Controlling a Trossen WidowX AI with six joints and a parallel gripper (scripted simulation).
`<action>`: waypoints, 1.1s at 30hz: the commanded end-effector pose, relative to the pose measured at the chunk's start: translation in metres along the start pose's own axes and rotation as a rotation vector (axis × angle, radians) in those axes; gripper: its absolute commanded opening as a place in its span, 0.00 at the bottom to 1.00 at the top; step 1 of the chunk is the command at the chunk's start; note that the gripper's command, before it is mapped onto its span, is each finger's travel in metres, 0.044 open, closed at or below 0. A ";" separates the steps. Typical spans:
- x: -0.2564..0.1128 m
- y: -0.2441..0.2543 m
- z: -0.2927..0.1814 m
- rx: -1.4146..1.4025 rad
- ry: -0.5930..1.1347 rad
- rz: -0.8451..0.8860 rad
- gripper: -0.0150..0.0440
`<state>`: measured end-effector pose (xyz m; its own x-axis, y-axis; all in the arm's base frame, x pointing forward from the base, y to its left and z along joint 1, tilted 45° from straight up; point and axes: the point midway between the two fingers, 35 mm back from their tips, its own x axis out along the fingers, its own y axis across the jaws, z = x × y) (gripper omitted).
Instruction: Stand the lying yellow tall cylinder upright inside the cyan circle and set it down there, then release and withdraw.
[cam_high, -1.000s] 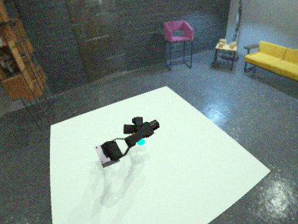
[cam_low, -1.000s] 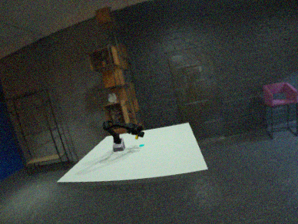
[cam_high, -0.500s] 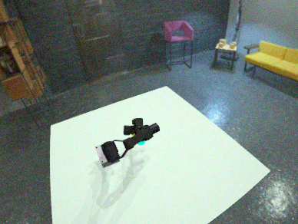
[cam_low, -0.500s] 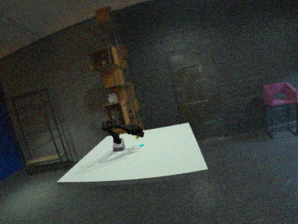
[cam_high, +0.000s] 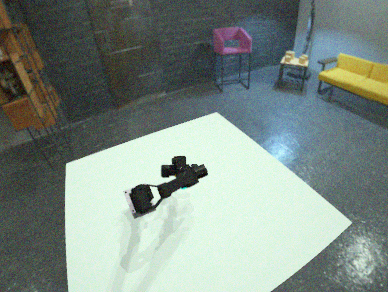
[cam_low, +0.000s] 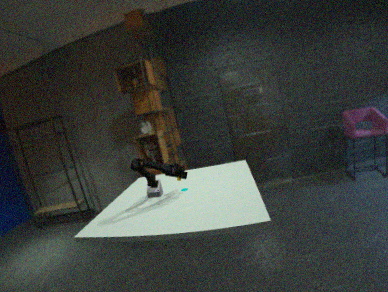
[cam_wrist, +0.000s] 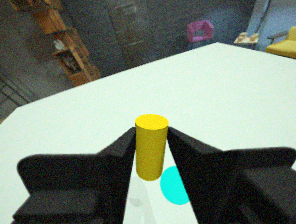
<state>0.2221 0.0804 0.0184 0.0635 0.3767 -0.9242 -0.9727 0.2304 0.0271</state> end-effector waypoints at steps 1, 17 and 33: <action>-0.001 0.000 0.001 -0.012 -0.028 -0.010 0.43; -0.008 -0.002 0.003 -0.063 -0.130 -0.061 0.43; -0.015 -0.004 0.004 -0.122 -0.226 -0.124 0.43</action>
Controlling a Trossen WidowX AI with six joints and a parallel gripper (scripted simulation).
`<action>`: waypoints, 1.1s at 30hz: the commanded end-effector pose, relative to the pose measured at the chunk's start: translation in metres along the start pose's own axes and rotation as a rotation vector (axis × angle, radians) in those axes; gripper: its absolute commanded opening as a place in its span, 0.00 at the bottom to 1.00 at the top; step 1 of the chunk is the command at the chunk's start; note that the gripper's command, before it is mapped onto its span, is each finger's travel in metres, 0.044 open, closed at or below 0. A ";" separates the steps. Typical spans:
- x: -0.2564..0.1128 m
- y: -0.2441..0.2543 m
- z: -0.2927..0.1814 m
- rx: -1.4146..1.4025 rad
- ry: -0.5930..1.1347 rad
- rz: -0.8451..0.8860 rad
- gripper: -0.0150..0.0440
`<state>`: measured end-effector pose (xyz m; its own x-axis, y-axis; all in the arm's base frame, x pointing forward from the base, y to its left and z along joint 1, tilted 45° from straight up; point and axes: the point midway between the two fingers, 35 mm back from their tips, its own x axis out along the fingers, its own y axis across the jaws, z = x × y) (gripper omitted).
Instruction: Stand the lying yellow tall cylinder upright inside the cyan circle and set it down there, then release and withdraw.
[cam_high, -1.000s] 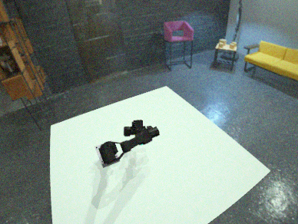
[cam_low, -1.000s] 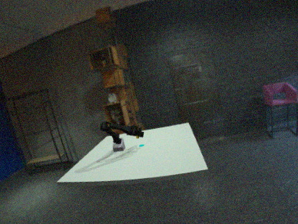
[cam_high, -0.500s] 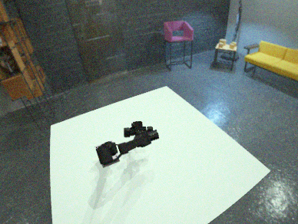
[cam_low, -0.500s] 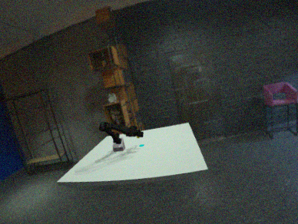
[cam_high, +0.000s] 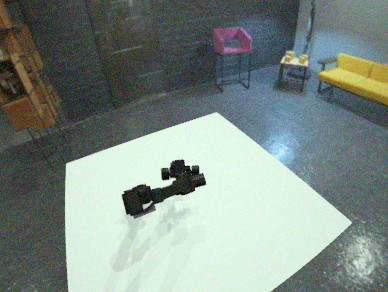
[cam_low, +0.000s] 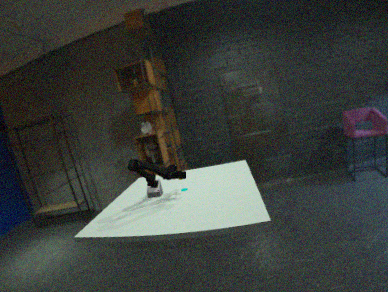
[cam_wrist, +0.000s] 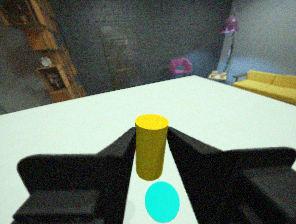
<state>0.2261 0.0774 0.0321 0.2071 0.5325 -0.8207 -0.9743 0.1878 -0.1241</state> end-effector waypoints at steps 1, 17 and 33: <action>-0.002 0.000 0.001 -0.016 -0.024 -0.015 0.43; -0.010 -0.002 0.004 -0.084 -0.110 -0.086 0.43; -0.012 -0.003 0.005 -0.110 -0.138 -0.113 0.43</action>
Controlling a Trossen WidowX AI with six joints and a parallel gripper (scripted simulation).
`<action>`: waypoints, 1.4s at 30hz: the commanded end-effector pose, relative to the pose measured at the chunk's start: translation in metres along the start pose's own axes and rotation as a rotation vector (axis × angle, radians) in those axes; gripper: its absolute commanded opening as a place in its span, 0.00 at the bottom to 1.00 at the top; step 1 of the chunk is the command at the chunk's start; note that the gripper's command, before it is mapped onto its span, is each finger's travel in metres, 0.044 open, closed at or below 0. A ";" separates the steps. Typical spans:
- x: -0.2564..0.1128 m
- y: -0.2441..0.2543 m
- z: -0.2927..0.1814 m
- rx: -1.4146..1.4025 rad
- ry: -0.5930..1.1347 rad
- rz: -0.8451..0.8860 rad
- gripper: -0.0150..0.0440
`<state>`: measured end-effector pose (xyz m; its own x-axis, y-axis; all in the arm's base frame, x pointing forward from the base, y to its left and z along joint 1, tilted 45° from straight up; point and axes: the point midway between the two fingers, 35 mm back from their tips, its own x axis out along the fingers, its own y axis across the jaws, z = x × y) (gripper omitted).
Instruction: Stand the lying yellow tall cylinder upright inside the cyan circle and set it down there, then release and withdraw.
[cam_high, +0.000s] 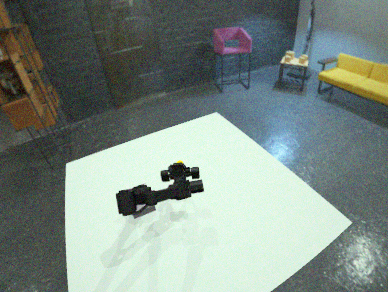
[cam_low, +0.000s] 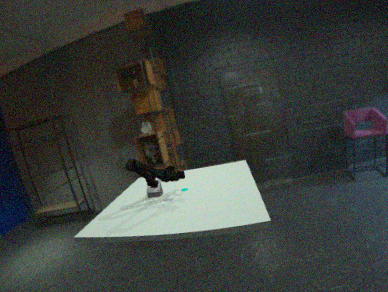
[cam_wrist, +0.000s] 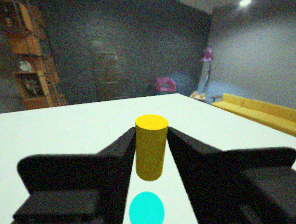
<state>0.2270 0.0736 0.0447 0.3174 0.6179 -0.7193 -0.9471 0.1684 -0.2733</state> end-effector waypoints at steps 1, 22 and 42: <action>0.000 0.000 0.001 -0.004 -0.006 -0.001 0.43; 0.005 -0.004 -0.046 -0.006 0.006 0.005 0.43; 0.010 0.000 -0.100 -0.002 0.002 0.002 0.43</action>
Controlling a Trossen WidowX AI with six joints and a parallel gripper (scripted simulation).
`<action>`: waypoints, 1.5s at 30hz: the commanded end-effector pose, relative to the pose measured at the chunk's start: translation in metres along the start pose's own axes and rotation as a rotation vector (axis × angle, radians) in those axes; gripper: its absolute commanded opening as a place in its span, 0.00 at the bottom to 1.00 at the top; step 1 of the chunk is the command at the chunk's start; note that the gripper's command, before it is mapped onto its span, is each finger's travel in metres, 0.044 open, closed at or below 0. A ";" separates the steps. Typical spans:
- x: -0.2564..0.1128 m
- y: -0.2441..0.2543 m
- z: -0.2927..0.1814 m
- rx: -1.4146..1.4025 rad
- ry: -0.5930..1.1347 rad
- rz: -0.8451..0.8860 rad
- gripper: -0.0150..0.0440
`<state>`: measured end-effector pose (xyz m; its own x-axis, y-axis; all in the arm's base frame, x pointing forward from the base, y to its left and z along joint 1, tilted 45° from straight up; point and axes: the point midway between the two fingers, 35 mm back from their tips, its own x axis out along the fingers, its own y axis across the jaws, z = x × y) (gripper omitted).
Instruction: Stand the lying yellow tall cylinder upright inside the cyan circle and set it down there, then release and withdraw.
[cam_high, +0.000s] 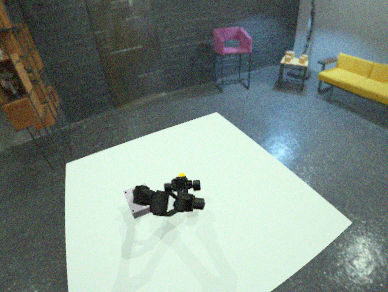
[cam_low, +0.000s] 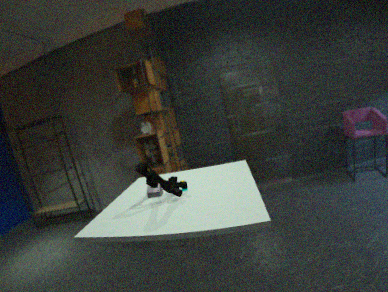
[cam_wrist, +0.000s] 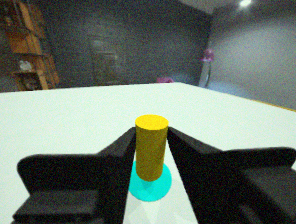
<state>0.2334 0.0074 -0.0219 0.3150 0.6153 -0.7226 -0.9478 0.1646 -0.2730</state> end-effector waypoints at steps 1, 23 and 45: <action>0.002 -0.001 -0.009 0.002 0.000 0.000 0.43; 0.003 -0.001 -0.014 0.003 0.001 0.001 0.83; -0.005 -0.004 0.058 -0.002 -0.002 -0.001 0.93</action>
<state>0.2361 0.0409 0.0137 0.3171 0.6172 -0.7201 -0.9467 0.1614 -0.2786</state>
